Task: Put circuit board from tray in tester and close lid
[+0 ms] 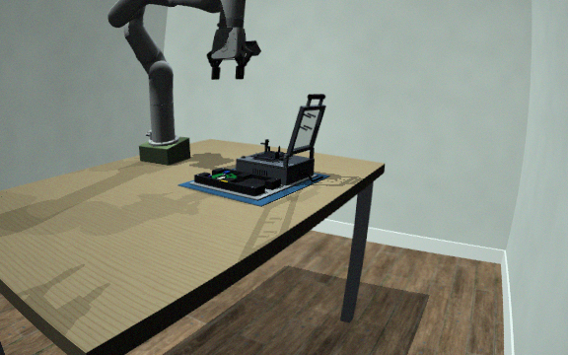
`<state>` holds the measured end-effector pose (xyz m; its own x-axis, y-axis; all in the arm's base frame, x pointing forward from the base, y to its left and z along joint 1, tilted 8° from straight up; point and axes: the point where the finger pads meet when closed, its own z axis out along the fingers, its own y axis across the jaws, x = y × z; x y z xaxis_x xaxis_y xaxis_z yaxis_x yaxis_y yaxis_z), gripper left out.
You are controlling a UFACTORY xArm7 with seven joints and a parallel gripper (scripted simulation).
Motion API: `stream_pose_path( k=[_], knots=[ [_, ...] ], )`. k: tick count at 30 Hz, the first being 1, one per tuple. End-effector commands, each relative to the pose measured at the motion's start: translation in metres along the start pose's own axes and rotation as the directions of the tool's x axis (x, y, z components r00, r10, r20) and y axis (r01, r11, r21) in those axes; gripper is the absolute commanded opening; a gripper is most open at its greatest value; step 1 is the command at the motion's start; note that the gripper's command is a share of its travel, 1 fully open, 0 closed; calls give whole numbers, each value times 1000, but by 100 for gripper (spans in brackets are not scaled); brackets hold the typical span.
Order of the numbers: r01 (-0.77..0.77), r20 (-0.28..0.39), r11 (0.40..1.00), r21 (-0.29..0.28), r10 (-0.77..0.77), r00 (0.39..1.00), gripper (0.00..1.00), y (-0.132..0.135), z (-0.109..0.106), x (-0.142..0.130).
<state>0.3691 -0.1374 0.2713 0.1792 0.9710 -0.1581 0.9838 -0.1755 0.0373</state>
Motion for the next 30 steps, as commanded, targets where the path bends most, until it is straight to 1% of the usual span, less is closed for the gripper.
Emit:
stream_pose_path(
  k=[1,30],
  knots=[
    [6,-10,1000,4,-6,1000,100,0,1,-2],
    [15,-21,1000,11,-14,1000,100,-1,3,-3]
  ],
)
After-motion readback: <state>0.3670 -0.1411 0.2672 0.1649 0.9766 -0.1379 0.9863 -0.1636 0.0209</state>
